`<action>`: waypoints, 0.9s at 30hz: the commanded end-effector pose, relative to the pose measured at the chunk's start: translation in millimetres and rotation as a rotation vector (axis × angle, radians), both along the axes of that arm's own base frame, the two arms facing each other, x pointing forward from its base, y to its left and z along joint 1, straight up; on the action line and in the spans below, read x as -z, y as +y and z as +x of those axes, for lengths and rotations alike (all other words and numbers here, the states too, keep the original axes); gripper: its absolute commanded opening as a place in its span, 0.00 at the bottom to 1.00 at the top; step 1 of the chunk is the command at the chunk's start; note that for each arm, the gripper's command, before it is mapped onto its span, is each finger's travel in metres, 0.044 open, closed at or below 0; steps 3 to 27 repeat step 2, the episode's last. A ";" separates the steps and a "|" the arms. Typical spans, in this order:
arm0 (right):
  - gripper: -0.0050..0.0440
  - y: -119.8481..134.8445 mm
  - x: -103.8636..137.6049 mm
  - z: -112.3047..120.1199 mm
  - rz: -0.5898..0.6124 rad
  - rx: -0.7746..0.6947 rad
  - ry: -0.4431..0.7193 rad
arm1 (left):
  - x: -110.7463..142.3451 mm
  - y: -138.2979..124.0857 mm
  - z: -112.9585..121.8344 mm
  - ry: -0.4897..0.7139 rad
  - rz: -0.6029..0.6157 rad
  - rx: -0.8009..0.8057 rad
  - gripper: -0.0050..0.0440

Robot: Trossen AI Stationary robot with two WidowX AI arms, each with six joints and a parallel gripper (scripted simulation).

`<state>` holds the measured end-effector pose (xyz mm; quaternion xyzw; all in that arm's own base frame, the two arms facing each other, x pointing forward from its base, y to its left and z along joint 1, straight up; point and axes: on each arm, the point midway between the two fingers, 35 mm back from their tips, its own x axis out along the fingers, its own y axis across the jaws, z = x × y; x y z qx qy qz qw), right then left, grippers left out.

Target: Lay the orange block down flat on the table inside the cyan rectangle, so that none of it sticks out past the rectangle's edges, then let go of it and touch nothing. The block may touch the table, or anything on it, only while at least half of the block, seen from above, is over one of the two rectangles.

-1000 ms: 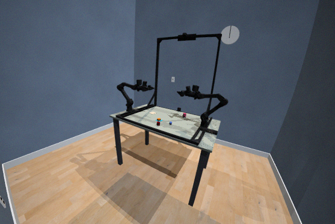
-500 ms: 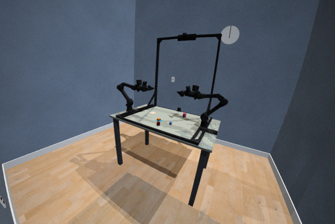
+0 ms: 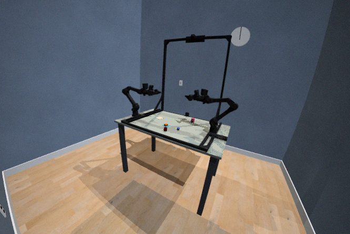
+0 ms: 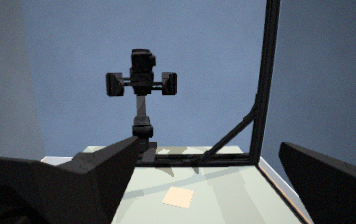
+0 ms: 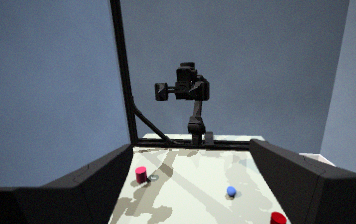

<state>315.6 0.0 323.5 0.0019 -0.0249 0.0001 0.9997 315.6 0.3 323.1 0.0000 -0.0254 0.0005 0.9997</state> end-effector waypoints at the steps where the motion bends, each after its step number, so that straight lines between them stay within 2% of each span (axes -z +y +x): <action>1: 1.00 0.0 0.6 0.1 -0.004 0.000 0.000 | 0.2 -0.3 0.1 0.001 0.000 0.001 1.00; 27: 1.00 0.0 0.6 0.1 -0.004 0.000 0.000 | 0.2 -0.3 0.1 0.001 0.000 0.001 1.00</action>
